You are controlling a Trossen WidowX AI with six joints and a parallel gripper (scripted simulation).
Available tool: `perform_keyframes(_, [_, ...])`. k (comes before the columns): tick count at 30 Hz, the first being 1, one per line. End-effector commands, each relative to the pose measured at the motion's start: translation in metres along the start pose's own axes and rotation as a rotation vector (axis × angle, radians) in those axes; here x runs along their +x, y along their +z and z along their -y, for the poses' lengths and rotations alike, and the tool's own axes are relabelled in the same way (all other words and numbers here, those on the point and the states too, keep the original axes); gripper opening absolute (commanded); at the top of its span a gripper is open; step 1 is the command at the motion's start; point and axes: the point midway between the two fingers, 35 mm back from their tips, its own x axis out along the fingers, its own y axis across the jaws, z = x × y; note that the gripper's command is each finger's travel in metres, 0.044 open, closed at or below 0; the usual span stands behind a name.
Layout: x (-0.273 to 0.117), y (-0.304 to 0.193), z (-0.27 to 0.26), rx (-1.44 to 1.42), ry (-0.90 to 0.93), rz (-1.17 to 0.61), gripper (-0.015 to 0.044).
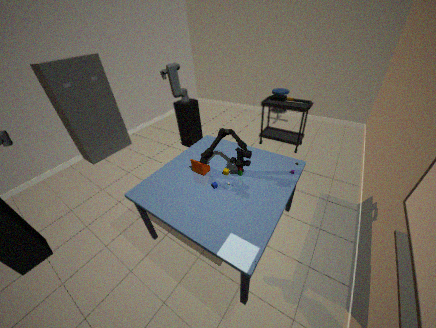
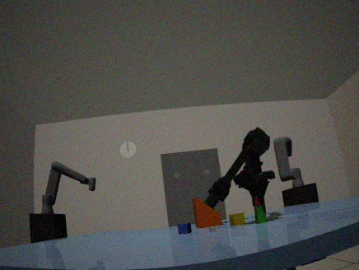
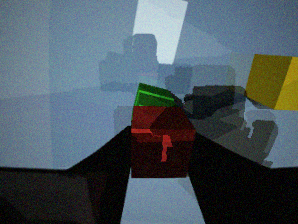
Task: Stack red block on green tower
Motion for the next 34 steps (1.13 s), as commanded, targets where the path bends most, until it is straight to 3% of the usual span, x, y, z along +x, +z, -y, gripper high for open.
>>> perform_keyframes(1, [0.0005, -0.0002, 0.0001, -0.001, -0.001, 0.0, 0.0105])
perform_keyframes(14, [0.0005, -0.0002, 0.0001, -0.001, -0.001, 0.0, 0.044])
perform_keyframes(34, [0.0005, -0.0002, 0.0001, -0.001, -0.001, 0.0, 0.044])
